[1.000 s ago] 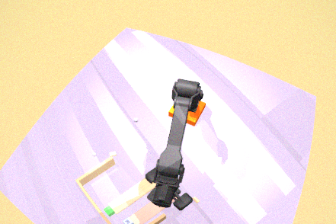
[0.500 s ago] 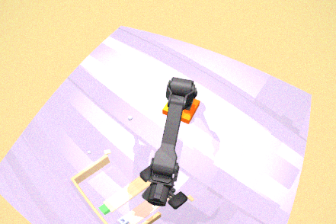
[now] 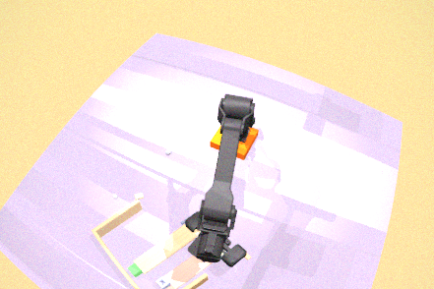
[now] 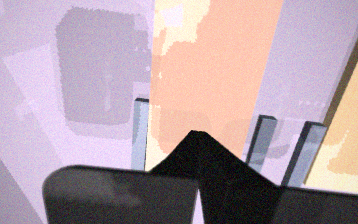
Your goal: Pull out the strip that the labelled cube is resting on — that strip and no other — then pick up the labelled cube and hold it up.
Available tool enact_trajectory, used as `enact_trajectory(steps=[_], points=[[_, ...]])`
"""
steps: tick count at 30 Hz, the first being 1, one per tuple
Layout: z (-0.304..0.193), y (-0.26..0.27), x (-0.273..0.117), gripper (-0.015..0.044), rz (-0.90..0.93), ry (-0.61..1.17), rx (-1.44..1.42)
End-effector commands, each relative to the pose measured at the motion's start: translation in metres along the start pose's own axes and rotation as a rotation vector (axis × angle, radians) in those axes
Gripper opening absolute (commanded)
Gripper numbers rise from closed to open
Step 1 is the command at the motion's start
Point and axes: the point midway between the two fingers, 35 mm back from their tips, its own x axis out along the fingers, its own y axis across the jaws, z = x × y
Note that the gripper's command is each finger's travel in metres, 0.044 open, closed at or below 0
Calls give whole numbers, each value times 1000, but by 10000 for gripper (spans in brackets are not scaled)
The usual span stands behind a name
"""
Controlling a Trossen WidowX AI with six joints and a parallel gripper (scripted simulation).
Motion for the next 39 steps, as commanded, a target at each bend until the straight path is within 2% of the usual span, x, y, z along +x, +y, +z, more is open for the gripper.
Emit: enact_trajectory(steps=[1, 39], points=[[-12, 0, 5, 0, -7, 18, 0], [-70, 1, 7, 0, -7, 24, 0]])
